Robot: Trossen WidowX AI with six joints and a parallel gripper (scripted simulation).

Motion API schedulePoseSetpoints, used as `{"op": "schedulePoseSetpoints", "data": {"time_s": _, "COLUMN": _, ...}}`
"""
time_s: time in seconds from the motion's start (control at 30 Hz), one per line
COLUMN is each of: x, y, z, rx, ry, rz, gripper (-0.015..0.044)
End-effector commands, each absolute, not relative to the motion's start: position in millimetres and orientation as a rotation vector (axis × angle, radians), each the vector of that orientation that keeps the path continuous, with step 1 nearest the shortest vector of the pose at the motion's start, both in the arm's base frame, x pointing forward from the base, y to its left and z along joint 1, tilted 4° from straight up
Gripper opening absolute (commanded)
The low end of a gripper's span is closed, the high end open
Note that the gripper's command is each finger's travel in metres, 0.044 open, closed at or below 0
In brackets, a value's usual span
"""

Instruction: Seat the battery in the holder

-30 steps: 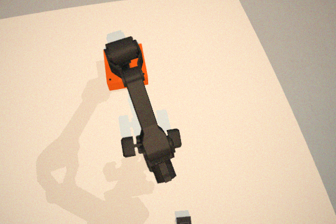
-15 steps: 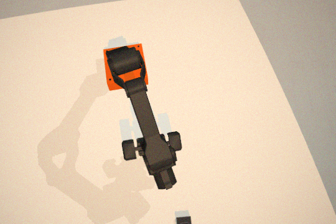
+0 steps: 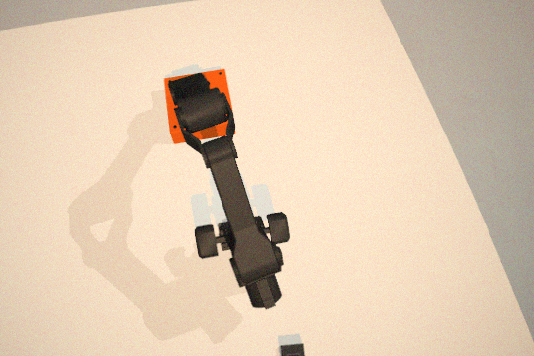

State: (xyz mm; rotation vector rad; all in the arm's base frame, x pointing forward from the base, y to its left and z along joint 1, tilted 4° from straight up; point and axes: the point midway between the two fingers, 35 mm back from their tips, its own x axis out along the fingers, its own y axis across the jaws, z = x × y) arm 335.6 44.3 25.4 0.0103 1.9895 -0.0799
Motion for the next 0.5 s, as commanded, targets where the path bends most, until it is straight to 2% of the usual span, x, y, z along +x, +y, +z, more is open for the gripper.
{"op": "schedulePoseSetpoints", "data": {"time_s": 0.0, "x": 338.4, "y": 44.9, "z": 26.8, "rx": 0.008, "ry": 1.986, "rz": -0.077, "gripper": 0.0073}}
{"op": "schedulePoseSetpoints", "data": {"time_s": 0.47, "x": 346.8, "y": 44.5, "z": 25.5, "rx": 0.006, "ry": 1.985, "rz": -0.079, "gripper": 0.0073}}
